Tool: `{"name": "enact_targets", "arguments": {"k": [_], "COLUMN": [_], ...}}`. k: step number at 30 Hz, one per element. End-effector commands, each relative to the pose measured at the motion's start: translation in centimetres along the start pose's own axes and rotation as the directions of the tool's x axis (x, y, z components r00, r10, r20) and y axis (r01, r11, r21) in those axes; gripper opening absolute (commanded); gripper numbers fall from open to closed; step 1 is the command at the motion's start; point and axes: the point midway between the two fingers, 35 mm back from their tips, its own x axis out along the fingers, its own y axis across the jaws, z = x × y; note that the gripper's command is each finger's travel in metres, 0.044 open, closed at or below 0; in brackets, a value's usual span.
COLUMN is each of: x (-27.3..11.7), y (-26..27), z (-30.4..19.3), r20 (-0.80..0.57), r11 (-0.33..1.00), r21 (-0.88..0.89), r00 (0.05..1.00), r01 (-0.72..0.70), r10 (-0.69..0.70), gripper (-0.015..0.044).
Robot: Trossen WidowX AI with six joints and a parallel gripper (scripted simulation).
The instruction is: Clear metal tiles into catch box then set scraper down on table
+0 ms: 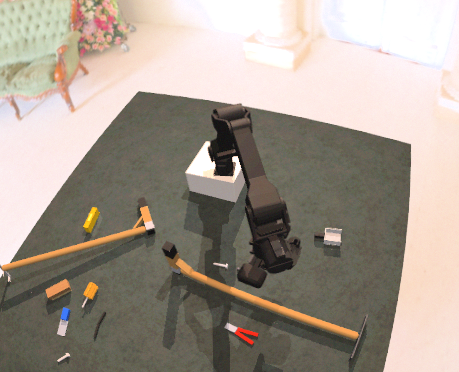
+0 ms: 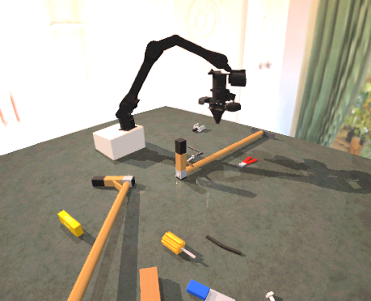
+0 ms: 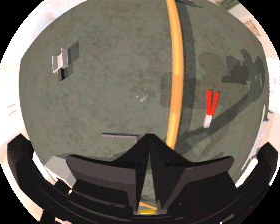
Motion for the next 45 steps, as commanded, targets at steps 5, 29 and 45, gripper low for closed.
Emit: {"name": "enact_targets", "arguments": {"k": [5,29,45], "x": [2.6,8.9,11.7], "y": [0.1,0.5,0.9], "z": [0.1,-0.2,-0.6], "r20": [-0.004,-0.005,-0.005], "r11": [1.000,1.000,1.000], "r21": [-0.006,-0.006,-0.006], "r00": [1.000,1.000,1.000], "r01": [-0.012,-0.013,-0.013], "r10": [0.012,0.013,0.013], "gripper": [0.0000,0.0000,0.0000]}}
